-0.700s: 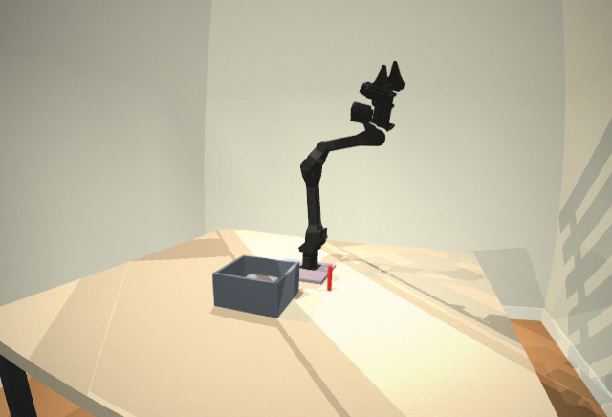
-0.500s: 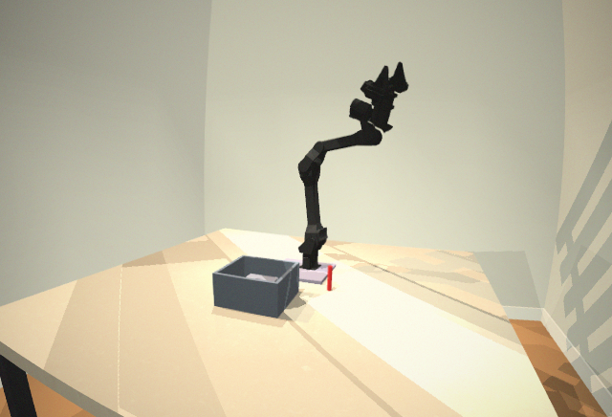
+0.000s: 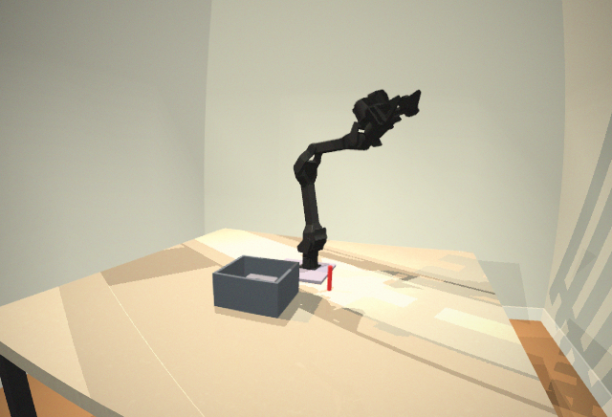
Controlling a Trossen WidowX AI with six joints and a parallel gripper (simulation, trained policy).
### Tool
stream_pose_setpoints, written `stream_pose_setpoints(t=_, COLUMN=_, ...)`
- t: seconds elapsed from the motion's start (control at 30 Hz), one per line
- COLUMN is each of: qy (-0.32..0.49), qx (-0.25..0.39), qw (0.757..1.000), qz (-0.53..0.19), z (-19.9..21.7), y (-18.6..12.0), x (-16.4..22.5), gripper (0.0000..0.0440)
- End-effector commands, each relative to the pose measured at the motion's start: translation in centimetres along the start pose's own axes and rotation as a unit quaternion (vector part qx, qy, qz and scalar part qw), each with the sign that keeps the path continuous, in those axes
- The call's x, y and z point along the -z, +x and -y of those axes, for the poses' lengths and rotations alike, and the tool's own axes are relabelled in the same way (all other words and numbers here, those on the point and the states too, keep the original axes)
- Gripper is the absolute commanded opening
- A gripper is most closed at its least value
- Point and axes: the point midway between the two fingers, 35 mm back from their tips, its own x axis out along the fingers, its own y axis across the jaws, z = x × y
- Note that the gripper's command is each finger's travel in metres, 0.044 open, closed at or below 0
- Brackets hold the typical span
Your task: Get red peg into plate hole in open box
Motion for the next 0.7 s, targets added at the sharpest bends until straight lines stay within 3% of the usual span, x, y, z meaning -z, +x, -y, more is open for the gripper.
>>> stream_pose_setpoints(t=0.0, qy=-0.003, qx=0.019, qw=0.999, qz=-0.047, z=2.1, y=-0.3, x=1.9, gripper=0.044)
stream_pose_setpoints(t=0.33, qy=0.006, qx=0.113, qw=0.974, qz=-0.196, z=9.3, y=-3.1, x=7.8, gripper=0.044)
stream_pose_setpoints(t=0.67, qy=0.042, qx=0.225, qw=0.92, qz=-0.317, z=15.5, y=-8.4, x=12.2, gripper=0.044)
